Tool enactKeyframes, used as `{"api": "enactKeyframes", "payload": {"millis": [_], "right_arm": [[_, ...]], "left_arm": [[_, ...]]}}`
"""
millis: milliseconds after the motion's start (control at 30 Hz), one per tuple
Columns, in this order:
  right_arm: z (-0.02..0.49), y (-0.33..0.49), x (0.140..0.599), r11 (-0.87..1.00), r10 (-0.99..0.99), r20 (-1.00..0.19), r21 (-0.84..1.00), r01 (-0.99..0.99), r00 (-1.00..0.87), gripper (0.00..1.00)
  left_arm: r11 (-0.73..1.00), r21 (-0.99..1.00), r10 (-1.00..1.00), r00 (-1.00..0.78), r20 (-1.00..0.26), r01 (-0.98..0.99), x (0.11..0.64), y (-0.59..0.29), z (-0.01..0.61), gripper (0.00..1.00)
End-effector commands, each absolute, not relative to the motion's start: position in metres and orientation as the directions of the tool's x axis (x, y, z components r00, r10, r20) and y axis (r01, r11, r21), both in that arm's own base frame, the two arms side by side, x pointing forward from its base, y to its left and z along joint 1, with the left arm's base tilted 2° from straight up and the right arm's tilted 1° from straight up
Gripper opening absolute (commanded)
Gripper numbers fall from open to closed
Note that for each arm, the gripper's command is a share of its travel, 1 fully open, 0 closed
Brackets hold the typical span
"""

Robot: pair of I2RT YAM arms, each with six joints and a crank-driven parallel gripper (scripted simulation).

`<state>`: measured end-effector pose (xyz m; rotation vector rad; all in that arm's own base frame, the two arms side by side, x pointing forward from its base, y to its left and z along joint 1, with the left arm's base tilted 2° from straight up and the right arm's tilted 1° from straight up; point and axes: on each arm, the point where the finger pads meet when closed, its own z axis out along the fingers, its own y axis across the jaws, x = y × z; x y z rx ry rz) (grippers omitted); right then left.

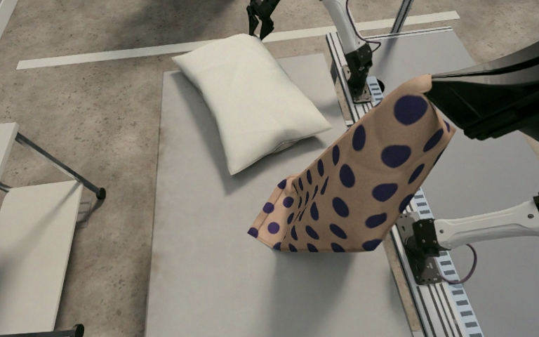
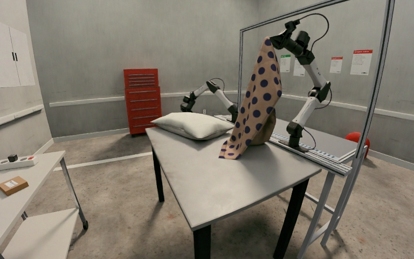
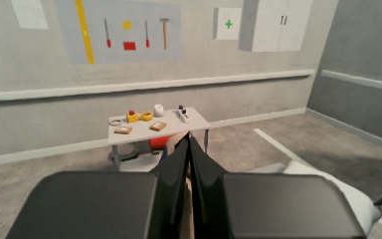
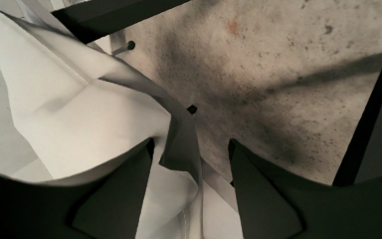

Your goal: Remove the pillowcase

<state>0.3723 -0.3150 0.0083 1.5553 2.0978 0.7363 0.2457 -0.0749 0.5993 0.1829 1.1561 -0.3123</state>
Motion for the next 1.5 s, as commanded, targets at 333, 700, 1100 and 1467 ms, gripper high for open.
{"api": "enactKeyframes", "payload": {"millis": [333, 700, 1100, 1467], "right_arm": [[0.014, -0.313, 0.38, 0.251, 0.954, -0.034, 0.637, 0.729, -0.299, 0.63], [0.062, -0.313, 0.381, 0.267, 0.953, -0.068, 0.65, 0.712, -0.295, 0.63], [0.09, -0.317, 0.376, 0.254, 0.958, -0.065, 0.653, 0.713, -0.281, 0.63], [0.101, -0.315, 0.376, 0.241, 0.958, -0.04, 0.648, 0.722, -0.283, 0.63]], "left_arm": [[0.942, -0.02, -0.164, 0.408, -0.898, 0.334, 0.244, -0.074, 0.615, 0.01], [0.942, -0.02, -0.164, 0.408, -0.898, 0.334, 0.244, -0.074, 0.615, 0.01], [0.942, -0.02, -0.164, 0.408, -0.898, 0.334, 0.244, -0.074, 0.615, 0.01], [0.942, -0.02, -0.164, 0.408, -0.898, 0.334, 0.244, -0.074, 0.615, 0.01]]}}
